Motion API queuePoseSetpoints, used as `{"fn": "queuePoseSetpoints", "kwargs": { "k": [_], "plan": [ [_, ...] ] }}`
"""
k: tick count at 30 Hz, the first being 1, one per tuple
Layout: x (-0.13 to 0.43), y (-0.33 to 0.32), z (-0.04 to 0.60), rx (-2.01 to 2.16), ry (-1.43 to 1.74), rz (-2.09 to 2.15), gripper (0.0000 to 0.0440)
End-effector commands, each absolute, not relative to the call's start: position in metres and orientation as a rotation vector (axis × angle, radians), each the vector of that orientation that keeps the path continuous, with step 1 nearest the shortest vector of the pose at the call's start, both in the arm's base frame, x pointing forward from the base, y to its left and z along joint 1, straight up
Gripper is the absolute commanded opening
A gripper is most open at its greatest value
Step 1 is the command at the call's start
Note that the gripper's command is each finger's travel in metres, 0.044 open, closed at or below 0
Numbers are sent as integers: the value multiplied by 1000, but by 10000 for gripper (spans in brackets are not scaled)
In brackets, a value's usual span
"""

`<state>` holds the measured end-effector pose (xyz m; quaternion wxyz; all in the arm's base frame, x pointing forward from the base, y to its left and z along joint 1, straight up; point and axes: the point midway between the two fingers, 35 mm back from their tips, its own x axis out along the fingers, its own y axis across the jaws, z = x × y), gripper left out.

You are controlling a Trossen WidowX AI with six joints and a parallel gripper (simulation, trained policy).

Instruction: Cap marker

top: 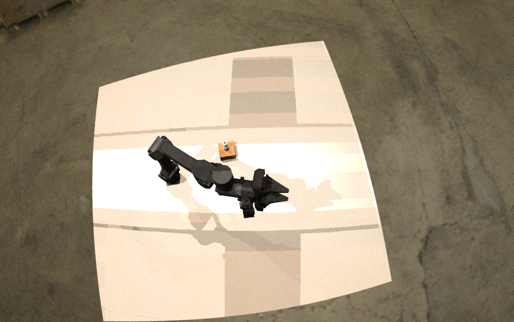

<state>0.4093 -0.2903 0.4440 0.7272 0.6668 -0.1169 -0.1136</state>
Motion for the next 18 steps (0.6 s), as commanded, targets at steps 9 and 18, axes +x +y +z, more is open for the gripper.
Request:
{"fn": "queuePoseSetpoints", "kwargs": {
  "k": [9,18],
  "plan": [
    [416,-266,417,1529,-126,-333,306],
    [417,-250,395,1571,-24,-398,313]
  ]
}}
